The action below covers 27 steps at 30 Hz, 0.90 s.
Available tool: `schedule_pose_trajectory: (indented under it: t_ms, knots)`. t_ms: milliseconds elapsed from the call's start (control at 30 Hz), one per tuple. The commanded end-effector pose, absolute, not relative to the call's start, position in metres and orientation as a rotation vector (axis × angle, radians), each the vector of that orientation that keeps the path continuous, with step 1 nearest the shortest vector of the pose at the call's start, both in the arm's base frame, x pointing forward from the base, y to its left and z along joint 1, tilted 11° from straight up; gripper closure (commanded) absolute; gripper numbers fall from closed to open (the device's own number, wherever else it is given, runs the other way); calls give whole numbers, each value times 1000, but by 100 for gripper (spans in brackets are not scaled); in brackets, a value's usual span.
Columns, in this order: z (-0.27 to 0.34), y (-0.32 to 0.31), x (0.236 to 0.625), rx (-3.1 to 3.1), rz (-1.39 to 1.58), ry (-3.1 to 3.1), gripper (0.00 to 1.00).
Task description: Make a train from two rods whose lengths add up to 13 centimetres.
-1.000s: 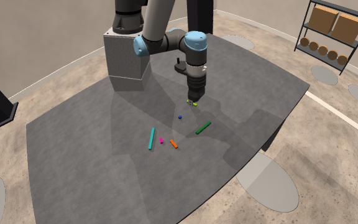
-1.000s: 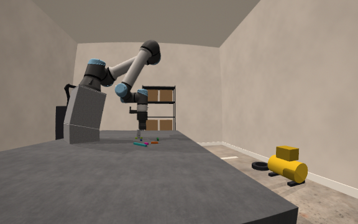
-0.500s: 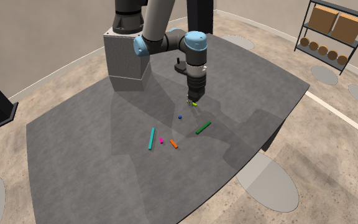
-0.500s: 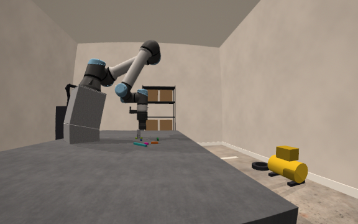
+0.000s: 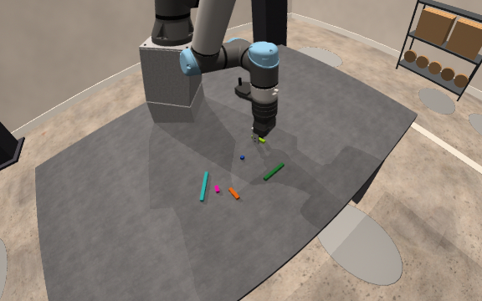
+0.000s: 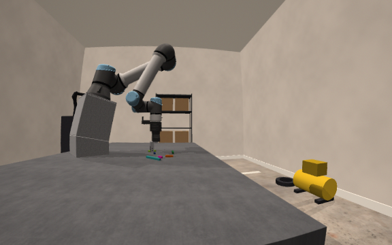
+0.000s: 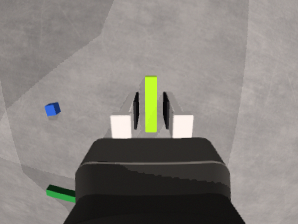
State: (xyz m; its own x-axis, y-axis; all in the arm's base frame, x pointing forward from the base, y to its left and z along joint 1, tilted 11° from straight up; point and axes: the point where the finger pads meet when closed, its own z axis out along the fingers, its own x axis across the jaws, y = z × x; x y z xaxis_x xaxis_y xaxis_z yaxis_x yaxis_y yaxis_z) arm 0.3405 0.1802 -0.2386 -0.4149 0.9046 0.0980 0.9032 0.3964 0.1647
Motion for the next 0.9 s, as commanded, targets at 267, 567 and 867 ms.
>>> schedule_pose_trajectory:
  t_ms: [267, 567, 867]
  knots:
    - [-222, 178, 339, 1695, 303, 2618, 46]
    - [-197, 174, 336, 1695, 303, 2618, 46]
    - [-166, 169, 333, 1695, 303, 2618, 46]
